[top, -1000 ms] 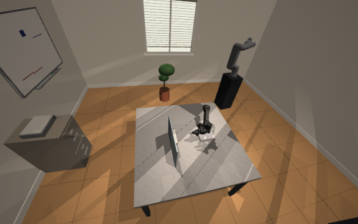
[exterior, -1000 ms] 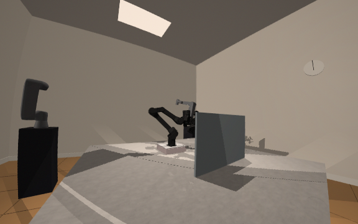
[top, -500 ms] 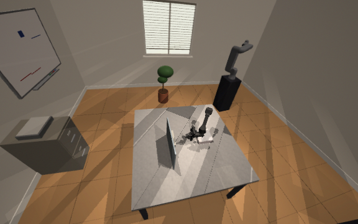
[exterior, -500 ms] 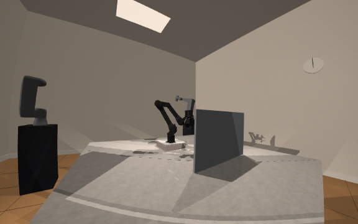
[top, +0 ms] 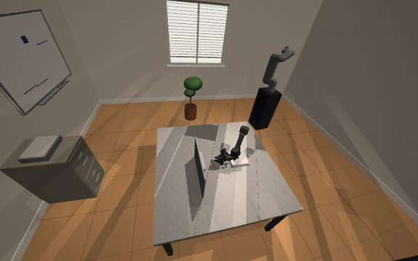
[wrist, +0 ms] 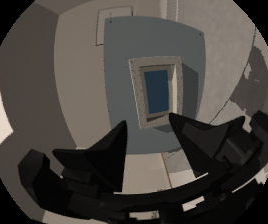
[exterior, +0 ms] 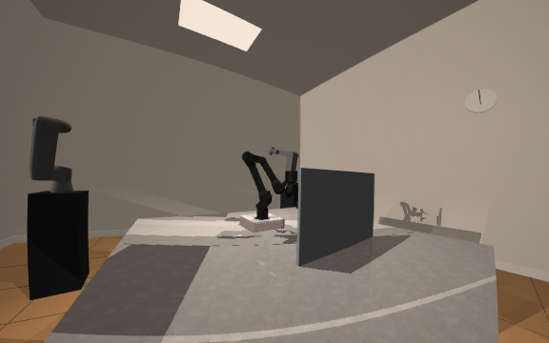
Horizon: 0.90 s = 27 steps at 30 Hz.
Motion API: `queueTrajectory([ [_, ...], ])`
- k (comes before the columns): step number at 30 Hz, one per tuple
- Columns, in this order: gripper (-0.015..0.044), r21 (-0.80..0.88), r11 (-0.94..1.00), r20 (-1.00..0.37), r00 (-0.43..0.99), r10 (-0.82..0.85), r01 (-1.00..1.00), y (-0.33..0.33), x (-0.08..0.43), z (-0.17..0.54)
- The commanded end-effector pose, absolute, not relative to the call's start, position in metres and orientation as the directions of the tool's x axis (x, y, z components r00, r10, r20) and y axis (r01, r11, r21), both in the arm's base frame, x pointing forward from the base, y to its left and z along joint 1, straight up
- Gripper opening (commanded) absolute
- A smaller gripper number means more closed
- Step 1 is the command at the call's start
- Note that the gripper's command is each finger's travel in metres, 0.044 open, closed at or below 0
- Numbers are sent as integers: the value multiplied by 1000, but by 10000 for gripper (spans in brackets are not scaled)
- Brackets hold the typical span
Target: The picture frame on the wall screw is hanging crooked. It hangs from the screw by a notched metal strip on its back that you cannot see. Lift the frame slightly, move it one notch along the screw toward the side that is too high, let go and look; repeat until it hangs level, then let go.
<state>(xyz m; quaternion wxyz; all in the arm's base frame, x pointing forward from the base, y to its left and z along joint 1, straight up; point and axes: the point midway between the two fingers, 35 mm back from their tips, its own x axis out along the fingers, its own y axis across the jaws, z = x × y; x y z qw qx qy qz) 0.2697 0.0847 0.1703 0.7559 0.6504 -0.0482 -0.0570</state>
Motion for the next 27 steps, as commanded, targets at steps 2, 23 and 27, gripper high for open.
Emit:
queueTrajectory([
  [2, 260, 990, 138, 5, 989, -145, 16, 87, 272, 173],
  [23, 260, 990, 139, 12, 989, -145, 8, 75, 351, 175],
  [27, 260, 990, 139, 12, 989, -145, 8, 75, 351, 175],
])
